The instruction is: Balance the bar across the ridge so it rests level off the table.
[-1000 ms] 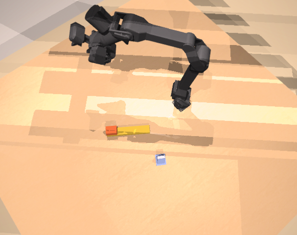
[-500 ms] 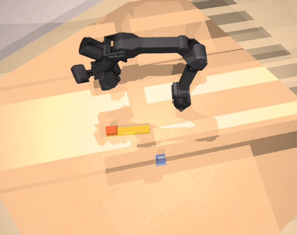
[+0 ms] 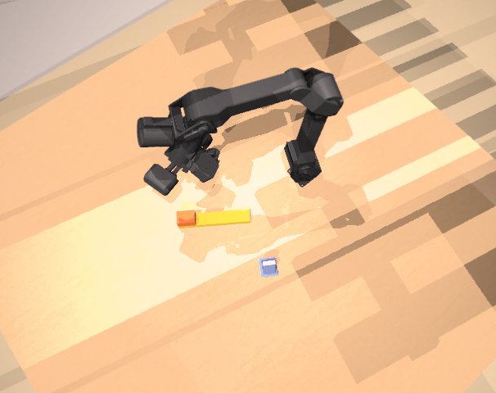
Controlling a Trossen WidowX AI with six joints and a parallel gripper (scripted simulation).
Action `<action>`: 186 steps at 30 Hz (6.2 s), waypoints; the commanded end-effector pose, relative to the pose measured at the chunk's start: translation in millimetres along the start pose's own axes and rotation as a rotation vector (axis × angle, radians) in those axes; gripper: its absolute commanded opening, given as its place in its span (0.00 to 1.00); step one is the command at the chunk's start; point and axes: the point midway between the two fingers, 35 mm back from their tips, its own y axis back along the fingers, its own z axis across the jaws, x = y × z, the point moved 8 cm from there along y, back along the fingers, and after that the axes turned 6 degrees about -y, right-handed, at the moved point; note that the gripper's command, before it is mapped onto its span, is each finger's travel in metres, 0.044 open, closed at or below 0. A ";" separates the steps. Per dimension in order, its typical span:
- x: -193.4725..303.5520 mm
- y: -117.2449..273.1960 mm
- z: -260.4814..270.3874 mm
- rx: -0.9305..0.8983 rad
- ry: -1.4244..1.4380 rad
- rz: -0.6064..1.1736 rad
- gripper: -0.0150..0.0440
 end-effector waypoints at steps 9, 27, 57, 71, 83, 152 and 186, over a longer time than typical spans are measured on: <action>-57.8 -26.6 -3.3 -0.139 0.373 -0.194 0.79; -97.4 -50.9 2.8 -0.211 0.617 -0.315 0.79; -115.8 -123.7 27.0 -0.211 0.617 -0.315 0.79; -116.1 -124.6 27.3 -0.211 0.617 -0.315 0.79; -115.9 -123.1 26.8 -0.206 0.612 -0.315 0.51; -168.0 -22.5 -24.9 -0.285 0.045 -0.244 0.25; -288.4 4.3 -45.8 -0.378 -0.857 -0.106 0.25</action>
